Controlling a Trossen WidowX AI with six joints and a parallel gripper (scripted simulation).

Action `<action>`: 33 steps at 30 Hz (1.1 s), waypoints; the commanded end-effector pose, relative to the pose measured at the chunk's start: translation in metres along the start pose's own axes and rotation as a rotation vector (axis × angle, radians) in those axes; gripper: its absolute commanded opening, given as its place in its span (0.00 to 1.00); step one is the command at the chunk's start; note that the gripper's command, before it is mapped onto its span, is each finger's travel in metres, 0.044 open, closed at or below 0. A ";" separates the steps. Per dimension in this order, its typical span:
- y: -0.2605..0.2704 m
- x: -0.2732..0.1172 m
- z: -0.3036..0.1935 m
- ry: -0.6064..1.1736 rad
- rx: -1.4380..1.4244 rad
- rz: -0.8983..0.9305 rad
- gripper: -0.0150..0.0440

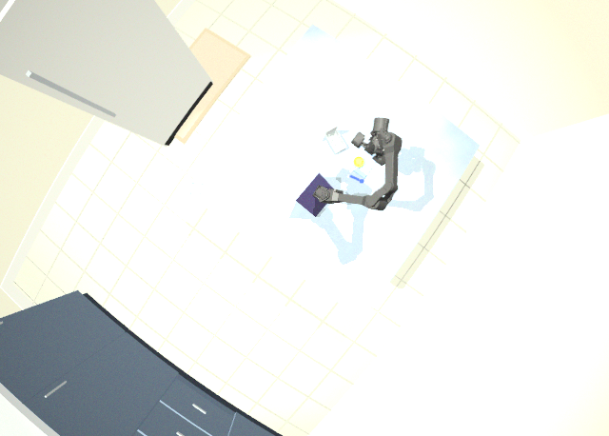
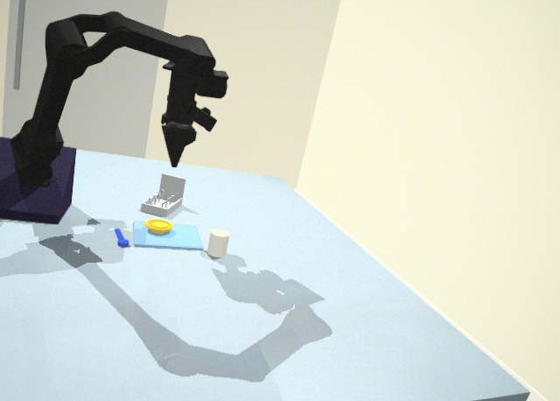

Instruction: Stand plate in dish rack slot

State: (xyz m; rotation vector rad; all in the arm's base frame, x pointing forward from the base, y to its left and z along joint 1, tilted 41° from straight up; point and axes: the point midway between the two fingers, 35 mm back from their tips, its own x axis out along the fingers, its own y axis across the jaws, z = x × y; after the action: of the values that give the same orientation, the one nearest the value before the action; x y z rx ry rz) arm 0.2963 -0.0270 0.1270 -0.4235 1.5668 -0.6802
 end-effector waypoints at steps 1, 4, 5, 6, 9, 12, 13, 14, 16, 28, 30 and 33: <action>-0.003 0.035 -0.002 0.017 -0.003 -0.008 0.93; -0.004 0.074 -0.006 0.017 -0.002 -0.011 0.93; -0.005 0.087 -0.009 0.017 -0.002 -0.012 0.93; -0.005 0.097 -0.012 0.018 -0.002 -0.014 0.93; -0.009 0.104 -0.012 0.018 -0.001 -0.016 0.93; -0.009 0.105 -0.012 0.018 -0.001 -0.016 0.93; -0.009 0.107 -0.012 0.018 -0.001 -0.016 0.93; -0.009 0.108 -0.012 0.018 -0.001 -0.016 0.93; -0.009 0.112 -0.012 0.018 -0.001 -0.016 0.93; -0.010 0.131 -0.011 0.018 -0.001 -0.015 0.93; -0.010 0.134 -0.011 0.018 -0.001 -0.015 0.93; -0.010 0.139 -0.011 0.018 -0.001 -0.016 0.93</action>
State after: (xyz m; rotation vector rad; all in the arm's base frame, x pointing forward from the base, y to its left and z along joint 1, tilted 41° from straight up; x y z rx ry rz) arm 0.2711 -0.1176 0.0322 -0.4245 1.5735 -0.6967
